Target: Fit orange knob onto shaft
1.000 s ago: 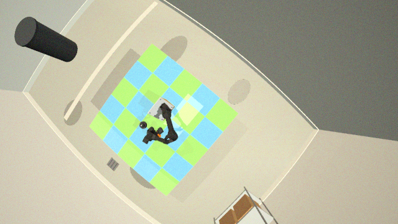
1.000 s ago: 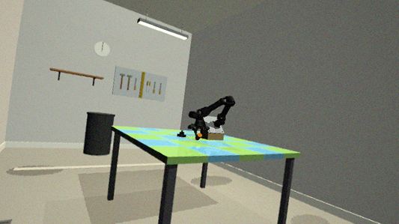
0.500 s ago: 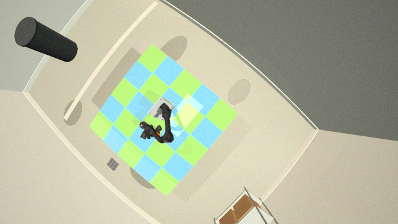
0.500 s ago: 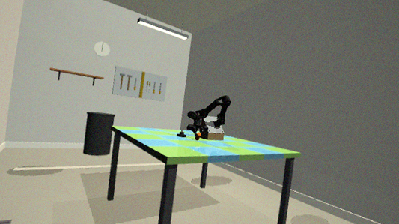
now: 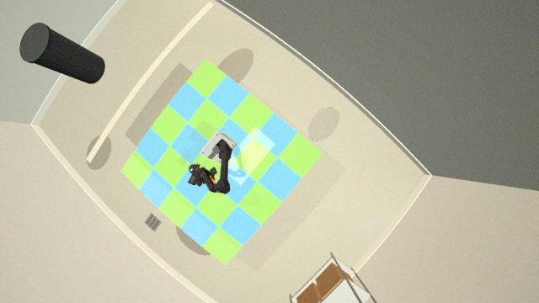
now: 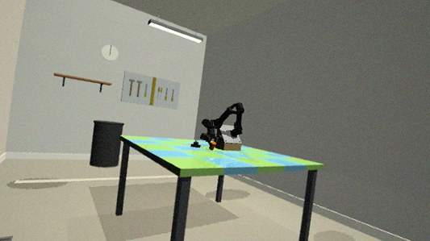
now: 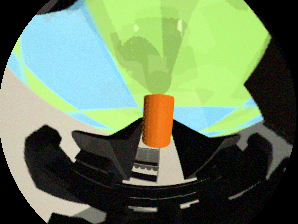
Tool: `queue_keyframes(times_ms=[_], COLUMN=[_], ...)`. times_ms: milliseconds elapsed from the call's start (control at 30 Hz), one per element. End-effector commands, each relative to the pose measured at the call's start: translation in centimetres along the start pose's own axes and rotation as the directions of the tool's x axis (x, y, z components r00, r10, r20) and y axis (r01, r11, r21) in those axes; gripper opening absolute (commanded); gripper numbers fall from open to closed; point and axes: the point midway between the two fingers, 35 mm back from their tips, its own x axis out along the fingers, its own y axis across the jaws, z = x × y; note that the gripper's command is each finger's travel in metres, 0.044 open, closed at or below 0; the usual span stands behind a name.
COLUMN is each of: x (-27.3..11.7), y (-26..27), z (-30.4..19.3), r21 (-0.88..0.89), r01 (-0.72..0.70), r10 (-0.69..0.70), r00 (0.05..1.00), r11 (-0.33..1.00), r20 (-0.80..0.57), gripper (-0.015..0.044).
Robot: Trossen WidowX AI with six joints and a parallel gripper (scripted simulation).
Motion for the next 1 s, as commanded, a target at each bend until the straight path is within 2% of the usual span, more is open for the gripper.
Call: queue_keyframes(times_ms=[0, 133, 367, 467, 967], x=[0.7, 0.5, 0.3, -0.5, -0.5], y=[-0.5, -1.0, -1.2, -0.7, -0.7], z=[0.8, 1.7, 2.3, 1.5, 1.5], r21=[0.066, 0.155, 0.196, 0.147, 0.147], r01=[0.004, 0.009, 0.012, 0.009, 0.009], r10=[-0.003, -0.006, -0.007, -0.005, -0.005], r00=[1.000, 1.000, 1.000, 1.000, 1.000], r11=[0.998, 0.988, 0.981, 0.989, 0.989], r20=[-0.019, -0.022, -0.026, -0.031, -0.031], gripper=[0.0180, 0.0180, 0.0180, 0.0259, 0.0260])
